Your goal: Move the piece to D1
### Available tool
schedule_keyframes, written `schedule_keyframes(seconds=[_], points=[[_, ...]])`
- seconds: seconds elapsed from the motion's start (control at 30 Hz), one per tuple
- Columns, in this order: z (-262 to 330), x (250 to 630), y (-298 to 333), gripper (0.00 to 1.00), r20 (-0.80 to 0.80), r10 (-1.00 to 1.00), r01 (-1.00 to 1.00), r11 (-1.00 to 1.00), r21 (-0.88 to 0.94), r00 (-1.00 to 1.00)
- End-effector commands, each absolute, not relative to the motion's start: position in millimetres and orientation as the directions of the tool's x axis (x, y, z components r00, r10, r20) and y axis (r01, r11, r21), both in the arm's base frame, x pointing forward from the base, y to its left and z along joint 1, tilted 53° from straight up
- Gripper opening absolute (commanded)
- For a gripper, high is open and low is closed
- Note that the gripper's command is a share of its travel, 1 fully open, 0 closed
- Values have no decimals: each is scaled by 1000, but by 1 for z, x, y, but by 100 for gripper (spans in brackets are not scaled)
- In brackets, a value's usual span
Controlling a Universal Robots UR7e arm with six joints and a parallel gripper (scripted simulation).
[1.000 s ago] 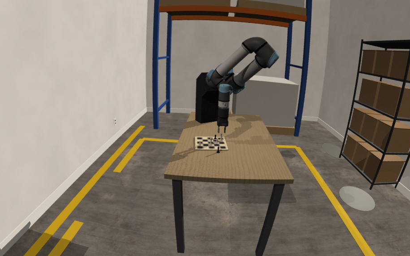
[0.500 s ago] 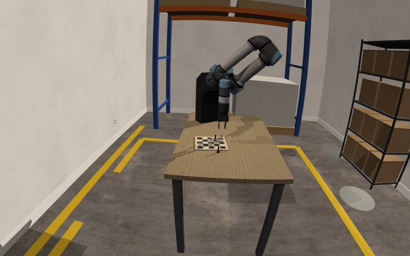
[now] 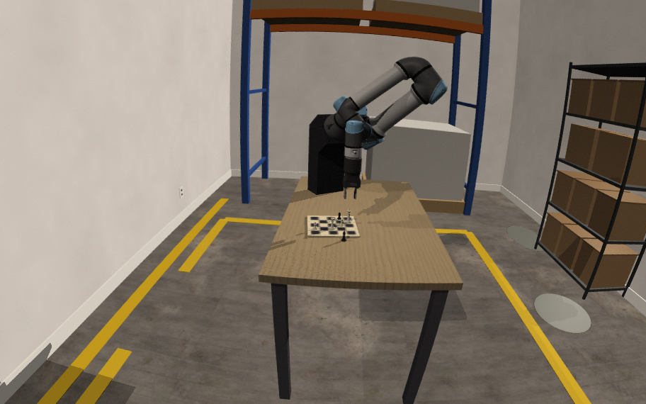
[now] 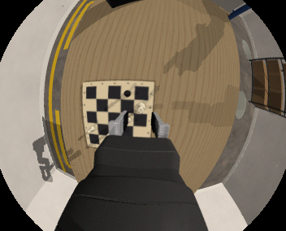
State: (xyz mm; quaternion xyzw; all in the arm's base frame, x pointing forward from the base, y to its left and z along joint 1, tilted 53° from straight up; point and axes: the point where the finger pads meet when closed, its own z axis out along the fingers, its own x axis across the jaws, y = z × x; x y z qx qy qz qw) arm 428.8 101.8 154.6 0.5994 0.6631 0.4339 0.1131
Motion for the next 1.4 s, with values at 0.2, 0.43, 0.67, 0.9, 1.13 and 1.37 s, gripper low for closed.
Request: schedule_keyframes(seconds=[0.2,0.43,0.67,0.9,1.13,1.37], points=[[157,426,100,79,371,892,698,-94,710,-257],[157,426,100,100,371,892,698,-94,710,-257],[157,426,100,100,371,892,698,-94,710,-257],[157,426,100,100,371,892,698,-94,710,-257],[157,426,100,100,371,892,698,-94,710,-257],[160,423,98,100,371,892,698,-94,710,-257]])
